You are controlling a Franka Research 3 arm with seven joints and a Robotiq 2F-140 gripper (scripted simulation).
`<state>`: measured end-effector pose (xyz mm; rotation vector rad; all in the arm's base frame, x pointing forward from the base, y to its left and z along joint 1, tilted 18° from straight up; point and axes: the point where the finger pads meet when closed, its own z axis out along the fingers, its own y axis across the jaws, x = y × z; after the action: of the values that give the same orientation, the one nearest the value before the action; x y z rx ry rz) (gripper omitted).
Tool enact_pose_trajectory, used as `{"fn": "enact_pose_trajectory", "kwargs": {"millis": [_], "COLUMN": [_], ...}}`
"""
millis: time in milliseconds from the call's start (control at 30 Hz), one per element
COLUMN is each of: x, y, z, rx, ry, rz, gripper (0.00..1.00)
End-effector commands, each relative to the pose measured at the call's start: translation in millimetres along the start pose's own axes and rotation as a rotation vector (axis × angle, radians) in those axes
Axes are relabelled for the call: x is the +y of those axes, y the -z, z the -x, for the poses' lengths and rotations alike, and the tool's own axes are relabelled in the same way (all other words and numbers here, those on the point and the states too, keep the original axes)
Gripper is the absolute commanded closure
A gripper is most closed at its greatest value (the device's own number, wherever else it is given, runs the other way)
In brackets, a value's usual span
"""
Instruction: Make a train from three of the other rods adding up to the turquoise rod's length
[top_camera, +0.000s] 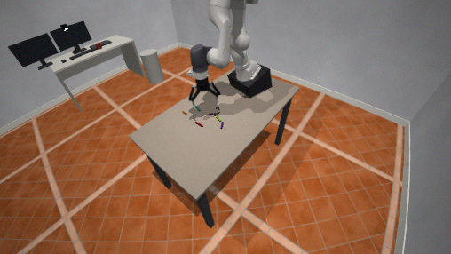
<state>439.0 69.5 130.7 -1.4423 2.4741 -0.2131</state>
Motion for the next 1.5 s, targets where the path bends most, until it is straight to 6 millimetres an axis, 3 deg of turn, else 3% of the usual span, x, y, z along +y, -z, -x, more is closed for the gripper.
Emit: {"fn": "enact_pose_trajectory", "kwargs": {"millis": [0, 1467], "x": [-3, -14], "y": [1, -1], "z": [3, 17], "rx": [-0.017, -0.024], "ry": [0.167, 0.951], "rz": [0.0, -0.005], "gripper": [0.0, 0.0]}}
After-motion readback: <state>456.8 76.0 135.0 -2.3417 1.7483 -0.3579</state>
